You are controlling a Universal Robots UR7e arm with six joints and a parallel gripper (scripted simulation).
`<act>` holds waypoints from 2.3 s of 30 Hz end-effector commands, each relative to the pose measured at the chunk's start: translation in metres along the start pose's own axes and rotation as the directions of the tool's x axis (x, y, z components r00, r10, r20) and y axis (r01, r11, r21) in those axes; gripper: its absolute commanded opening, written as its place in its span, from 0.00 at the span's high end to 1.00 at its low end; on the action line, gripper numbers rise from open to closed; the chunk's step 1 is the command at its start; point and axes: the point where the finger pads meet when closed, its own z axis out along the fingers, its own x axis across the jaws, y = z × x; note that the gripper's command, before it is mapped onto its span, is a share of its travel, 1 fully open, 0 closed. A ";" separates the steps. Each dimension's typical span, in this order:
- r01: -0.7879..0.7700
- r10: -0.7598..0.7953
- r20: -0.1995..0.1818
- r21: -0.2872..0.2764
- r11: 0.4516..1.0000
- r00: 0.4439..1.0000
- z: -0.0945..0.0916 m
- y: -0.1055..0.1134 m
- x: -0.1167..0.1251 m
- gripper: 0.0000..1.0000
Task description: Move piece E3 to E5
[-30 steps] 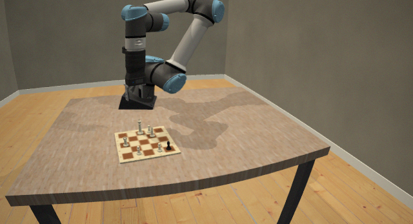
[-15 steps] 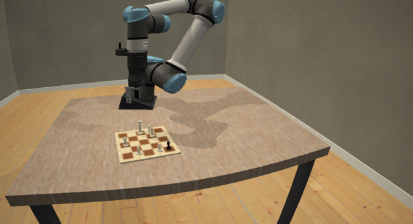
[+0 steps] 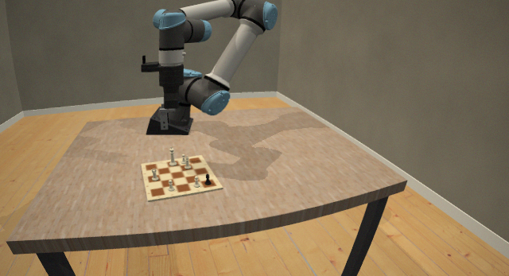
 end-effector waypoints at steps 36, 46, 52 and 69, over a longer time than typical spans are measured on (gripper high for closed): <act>0.743 -0.743 0.009 -0.002 0.669 0.669 0.008 0.016 -0.008 0.00; 0.760 -0.760 0.009 -0.002 0.650 0.650 0.009 0.017 -0.009 0.00; 0.761 -0.761 0.009 -0.002 0.649 0.649 0.009 0.017 -0.009 0.21; 0.761 -0.761 0.009 -0.002 0.649 0.649 0.009 0.017 -0.009 0.21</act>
